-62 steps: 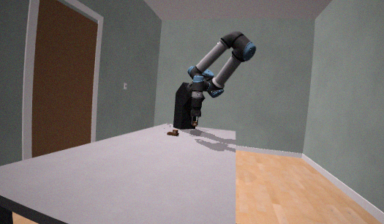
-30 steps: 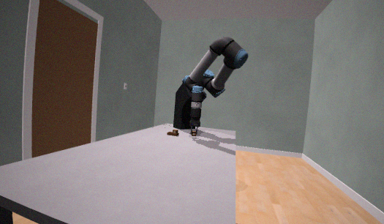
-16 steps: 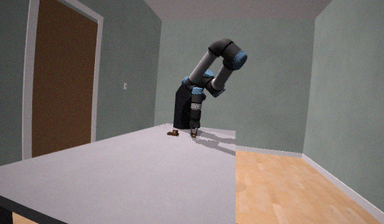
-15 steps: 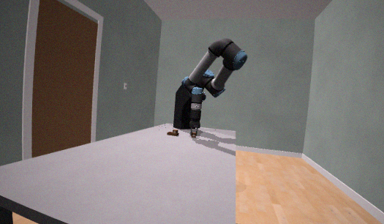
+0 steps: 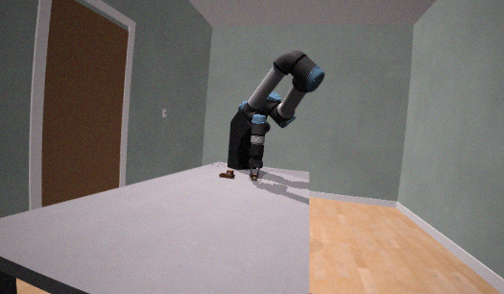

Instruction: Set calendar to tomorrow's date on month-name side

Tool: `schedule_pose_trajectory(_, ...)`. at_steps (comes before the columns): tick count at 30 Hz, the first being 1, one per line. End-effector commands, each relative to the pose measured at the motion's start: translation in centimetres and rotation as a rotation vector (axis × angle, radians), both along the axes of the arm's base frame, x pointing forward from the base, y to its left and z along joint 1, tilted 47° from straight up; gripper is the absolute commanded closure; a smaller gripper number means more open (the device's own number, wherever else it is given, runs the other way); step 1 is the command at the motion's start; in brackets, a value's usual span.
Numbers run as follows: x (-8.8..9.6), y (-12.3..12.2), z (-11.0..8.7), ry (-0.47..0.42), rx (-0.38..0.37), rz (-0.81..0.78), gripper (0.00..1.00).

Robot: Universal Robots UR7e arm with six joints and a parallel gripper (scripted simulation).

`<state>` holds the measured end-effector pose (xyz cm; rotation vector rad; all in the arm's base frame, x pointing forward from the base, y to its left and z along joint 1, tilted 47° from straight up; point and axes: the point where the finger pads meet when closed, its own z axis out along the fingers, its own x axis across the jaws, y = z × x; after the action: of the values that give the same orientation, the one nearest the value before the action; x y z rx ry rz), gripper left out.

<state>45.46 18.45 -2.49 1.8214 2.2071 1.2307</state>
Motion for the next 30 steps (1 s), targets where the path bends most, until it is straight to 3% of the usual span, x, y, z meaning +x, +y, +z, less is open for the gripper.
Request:
schedule_pose_trajectory(1, 0.02, -0.02, 0.03, -0.001, 0.000, 0.000, 0.40)
schedule_pose_trajectory(30, 0.16, 0.14, -0.17, -0.001, 0.000, 0.000, 0.40)
